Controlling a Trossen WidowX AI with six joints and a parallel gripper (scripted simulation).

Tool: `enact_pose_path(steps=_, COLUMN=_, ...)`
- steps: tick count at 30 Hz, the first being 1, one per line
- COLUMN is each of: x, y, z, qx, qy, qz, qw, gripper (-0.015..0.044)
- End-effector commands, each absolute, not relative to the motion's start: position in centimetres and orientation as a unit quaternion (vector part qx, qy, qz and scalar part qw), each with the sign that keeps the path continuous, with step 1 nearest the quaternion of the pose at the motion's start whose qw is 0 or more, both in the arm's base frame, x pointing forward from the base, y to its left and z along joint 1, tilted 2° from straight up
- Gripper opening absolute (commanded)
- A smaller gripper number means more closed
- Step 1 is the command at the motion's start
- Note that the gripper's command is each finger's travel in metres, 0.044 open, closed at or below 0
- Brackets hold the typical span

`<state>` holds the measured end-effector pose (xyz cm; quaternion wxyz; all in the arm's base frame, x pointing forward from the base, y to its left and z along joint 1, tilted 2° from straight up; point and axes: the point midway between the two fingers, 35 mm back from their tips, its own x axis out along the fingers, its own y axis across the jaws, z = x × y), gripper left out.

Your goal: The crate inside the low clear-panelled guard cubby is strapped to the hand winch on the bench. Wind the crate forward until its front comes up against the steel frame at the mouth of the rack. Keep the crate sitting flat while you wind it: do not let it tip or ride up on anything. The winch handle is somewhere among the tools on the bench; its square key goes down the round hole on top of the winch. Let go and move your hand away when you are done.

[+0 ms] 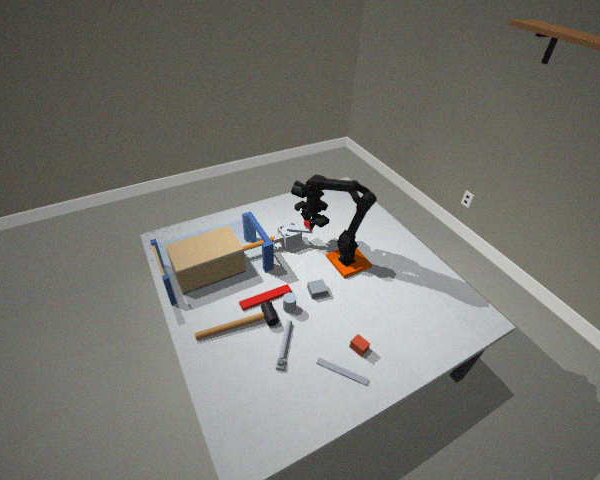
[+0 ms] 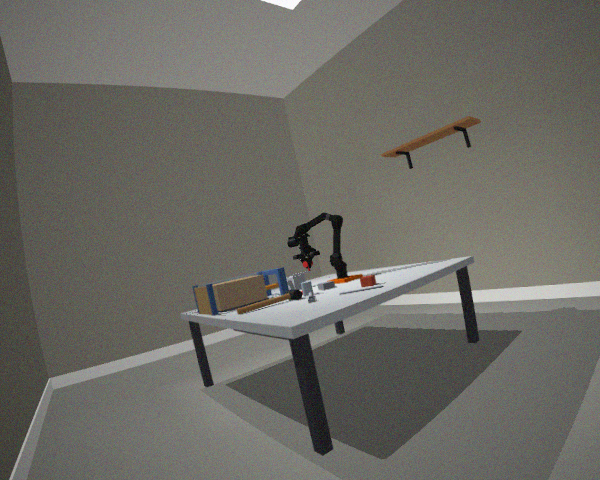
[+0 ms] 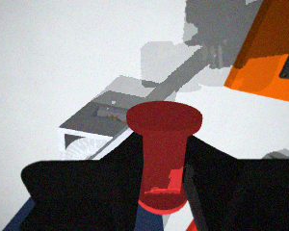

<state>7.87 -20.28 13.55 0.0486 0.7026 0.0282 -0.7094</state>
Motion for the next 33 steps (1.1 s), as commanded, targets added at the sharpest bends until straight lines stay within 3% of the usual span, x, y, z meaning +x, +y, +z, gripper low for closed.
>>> enact_pose_path(steps=1, x=7.3, y=-21.0, z=13.3, qx=0.698, qy=0.028, qz=-0.714, qw=0.047, gripper=0.0000)
enact_pose_path(steps=33, x=5.5, y=-25.1, z=13.5, qx=0.698, qy=0.027, qz=-0.714, qw=0.049, gripper=0.0000)
